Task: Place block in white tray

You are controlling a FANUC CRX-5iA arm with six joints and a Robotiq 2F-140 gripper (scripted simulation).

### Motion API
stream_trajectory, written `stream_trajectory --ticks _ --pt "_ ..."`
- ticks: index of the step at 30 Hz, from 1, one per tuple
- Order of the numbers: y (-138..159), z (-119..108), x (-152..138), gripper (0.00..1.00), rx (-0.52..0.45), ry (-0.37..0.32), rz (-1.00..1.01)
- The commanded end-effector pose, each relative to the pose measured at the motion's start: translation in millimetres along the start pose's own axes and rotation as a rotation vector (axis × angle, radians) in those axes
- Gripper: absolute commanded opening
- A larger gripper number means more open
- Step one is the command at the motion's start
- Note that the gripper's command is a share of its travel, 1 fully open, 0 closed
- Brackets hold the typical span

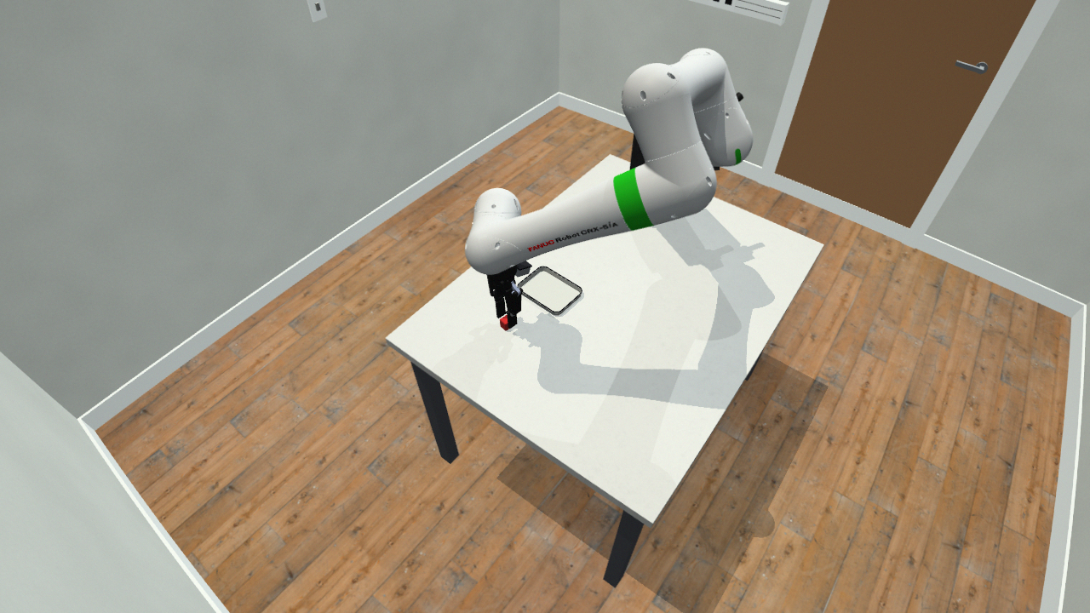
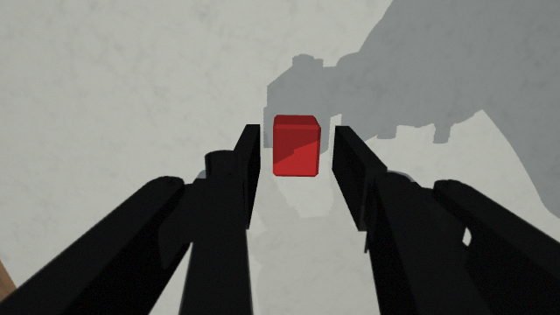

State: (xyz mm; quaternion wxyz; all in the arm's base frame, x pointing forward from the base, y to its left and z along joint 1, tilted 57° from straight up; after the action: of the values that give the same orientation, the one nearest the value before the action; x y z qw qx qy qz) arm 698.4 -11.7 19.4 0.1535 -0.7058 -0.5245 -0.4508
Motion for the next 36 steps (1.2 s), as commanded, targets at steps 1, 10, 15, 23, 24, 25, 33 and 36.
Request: stream_trajectory --ticks 1,10,15,23,24,25,33,36 --pt "1 5 0 0.36 -0.002 -0.001 0.000" --pt "1 17 0 0.36 -0.002 -0.001 0.000" --pt "1 18 0 0.36 -0.002 -0.001 0.000" --pt "1 18 0 0.36 -0.002 -0.001 0.000" --pt "1 18 0 0.36 -0.002 -0.001 0.000" --pt "1 18 0 0.36 -0.002 -0.001 0.000" --pt "1 18 0 0.10 -0.002 -0.001 0.000" --pt "1 18 0 0.10 -0.002 -0.001 0.000"
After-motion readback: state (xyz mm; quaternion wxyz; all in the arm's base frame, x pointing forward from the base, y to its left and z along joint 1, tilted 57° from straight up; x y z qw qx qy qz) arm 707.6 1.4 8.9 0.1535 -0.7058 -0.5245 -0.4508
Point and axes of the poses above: the point where the finger pads meet when closed, its own z axis out along the fingers, its own x axis across the jaws, y = z × x, the point moved 2 cm from there along -z, back along the fingers, and after that the axes turned 12 degrees about z, right-handed, at the moved point
